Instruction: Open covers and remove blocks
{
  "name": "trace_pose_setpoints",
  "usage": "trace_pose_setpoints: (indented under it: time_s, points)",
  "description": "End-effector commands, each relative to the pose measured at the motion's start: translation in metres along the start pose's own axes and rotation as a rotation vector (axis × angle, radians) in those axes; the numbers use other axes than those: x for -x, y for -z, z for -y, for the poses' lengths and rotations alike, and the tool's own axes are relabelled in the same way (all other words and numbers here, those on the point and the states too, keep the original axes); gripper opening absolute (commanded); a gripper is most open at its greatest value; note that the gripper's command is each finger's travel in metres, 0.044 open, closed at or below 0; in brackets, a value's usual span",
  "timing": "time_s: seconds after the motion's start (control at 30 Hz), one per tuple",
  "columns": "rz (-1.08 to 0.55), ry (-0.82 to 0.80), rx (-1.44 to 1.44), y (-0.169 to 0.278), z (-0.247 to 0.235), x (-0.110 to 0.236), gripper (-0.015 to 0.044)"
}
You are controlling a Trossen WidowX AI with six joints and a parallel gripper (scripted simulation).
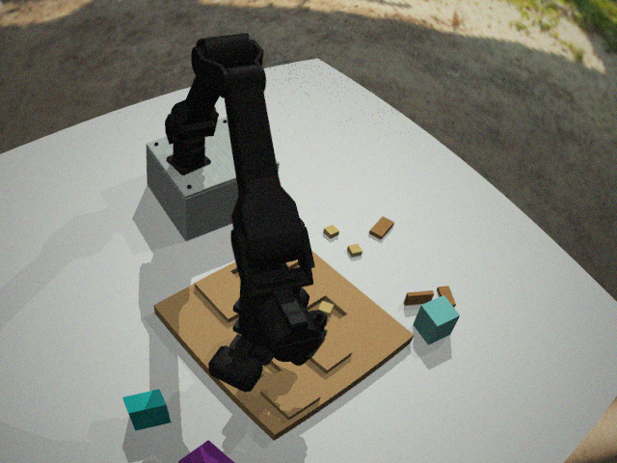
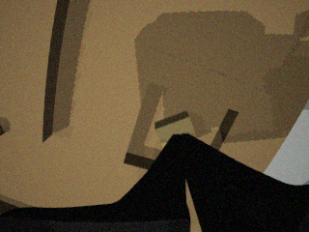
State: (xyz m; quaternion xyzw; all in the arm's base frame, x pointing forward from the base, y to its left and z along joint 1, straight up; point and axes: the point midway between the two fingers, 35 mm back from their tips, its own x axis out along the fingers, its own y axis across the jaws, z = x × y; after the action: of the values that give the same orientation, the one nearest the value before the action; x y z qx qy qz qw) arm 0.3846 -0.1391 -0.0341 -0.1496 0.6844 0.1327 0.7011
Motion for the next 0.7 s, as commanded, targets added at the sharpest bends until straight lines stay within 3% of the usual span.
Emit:
trace_pose_setpoints:
  time_s: [0.0, 0.17, 0.67]
  points:
    - [0.0, 0.0, -0.005, 0.0, 0.0, 0.0, 0.0026]
    - [0.0, 0.0, -0.135, 0.0, 0.0, 0.006, 0.0144]
    - [0.0, -0.001, -0.584, -0.001, 0.001, 0.027, 0.0144]
